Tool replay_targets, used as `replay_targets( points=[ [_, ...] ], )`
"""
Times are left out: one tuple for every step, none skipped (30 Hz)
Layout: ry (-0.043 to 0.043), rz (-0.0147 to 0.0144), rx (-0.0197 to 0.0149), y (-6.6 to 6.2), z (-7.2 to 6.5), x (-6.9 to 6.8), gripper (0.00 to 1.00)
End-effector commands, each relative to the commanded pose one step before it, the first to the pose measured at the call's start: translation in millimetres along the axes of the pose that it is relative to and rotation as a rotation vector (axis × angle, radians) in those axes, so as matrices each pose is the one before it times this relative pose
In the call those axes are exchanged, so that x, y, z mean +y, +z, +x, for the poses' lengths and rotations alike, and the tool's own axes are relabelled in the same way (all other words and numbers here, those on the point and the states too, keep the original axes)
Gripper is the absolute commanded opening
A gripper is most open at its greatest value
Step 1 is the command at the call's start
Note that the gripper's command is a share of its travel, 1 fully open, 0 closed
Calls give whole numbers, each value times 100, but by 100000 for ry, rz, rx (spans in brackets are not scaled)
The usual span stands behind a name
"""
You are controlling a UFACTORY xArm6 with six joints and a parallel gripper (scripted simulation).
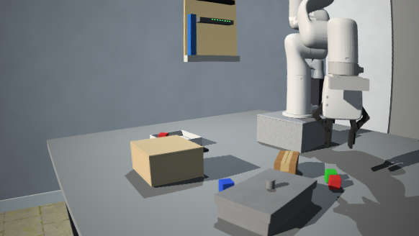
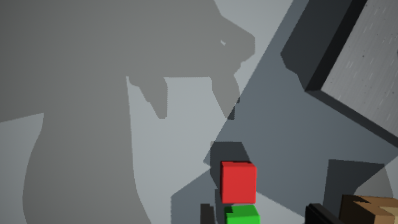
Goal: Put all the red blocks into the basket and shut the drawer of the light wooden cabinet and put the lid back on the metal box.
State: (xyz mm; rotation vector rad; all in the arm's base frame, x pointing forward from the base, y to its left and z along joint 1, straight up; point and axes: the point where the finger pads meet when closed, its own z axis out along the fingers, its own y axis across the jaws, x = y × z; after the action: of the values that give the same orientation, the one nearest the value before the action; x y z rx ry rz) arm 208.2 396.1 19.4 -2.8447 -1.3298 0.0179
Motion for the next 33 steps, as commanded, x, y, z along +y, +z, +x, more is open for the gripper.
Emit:
replay_targets(
  points=[
    [-5,110,499,511,235,-51,60],
    [0,0,0,421,2,0,60],
    [0,0,0,413,1,0,60],
    [0,0,0,404,1,0,60],
    [0,0,0,393,1,0,60],
    [0,0,0,381,1,0,60],
    [0,0,0,367,2,0,60],
    [0,0,0,353,1,0,60],
    [0,0,0,338,1,0,60],
    [0,0,0,321,1,0,60],
    [0,0,0,303,1,0,60],
    [0,0,0,286,0,0,60],
    [0,0,0,266,2,0,60],
    [0,0,0,248,0,0,60],
    [0,0,0,227,1,0,60],
    [0,0,0,208,0,0,60],
    [0,0,0,0,0,0,60],
    [0,0,0,0,0,0,60],
    [0,0,0,187,1,0,60],
    [0,0,0,167,1,0,60],
    [0,0,0,147,0,0,60],
    [0,0,0,127,0,0,60],
    [0,0,0,108,1,0,60],
    [0,0,0,90,0,0,60],
    [0,0,0,73,0,0,60],
    [0,0,0,57,0,0,60],
    [0,0,0,42,0,0,60],
    [0,0,0,29,0,0,60],
    [0,0,0,18,0,0,60],
    [0,0,0,10,0,0,60],
    [0,0,0,4,0,0,60],
    [0,0,0,1,0,0,60],
    [0,0,0,0,0,0,60]
  ],
)
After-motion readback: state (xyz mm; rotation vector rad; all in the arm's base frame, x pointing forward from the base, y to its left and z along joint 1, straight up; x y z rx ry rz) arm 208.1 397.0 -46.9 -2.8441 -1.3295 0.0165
